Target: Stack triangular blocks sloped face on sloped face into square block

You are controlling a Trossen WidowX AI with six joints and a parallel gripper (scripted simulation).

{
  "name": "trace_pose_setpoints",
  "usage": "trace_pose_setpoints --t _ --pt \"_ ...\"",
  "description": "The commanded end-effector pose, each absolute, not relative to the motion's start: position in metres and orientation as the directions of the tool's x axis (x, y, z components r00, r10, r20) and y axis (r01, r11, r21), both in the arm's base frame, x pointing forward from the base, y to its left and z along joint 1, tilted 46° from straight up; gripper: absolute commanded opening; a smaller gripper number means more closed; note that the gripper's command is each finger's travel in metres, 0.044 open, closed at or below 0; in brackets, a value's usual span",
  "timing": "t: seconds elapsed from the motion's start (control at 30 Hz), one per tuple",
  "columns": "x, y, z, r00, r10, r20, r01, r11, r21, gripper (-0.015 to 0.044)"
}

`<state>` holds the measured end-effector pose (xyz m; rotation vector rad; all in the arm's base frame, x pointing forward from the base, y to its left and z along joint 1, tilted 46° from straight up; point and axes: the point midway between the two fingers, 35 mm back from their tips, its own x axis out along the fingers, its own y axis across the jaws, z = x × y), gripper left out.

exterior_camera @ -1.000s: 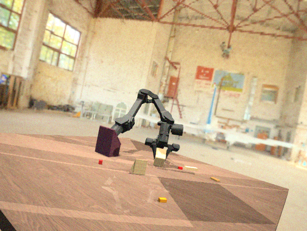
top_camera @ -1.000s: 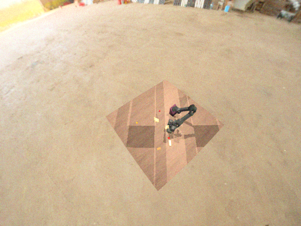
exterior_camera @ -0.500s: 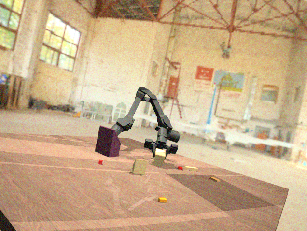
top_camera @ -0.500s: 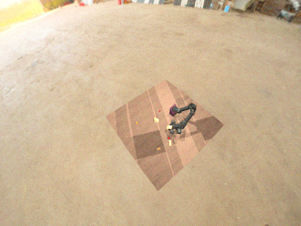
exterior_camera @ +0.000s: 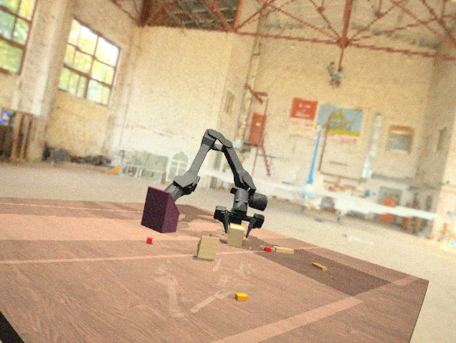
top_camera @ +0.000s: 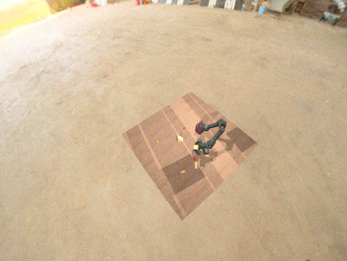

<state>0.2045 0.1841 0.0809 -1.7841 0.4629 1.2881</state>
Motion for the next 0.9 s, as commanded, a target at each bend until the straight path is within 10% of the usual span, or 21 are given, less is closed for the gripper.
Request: trace_pose_setpoints --t 0.0,0.87 --pt "0.204 0.185 0.081 0.396 0.185 -0.9 -0.709 -0.562 -0.427 0.044" --pt "0.213 0.13 0.15 0.403 0.178 -0.898 -0.716 -0.55 -0.43 0.044"
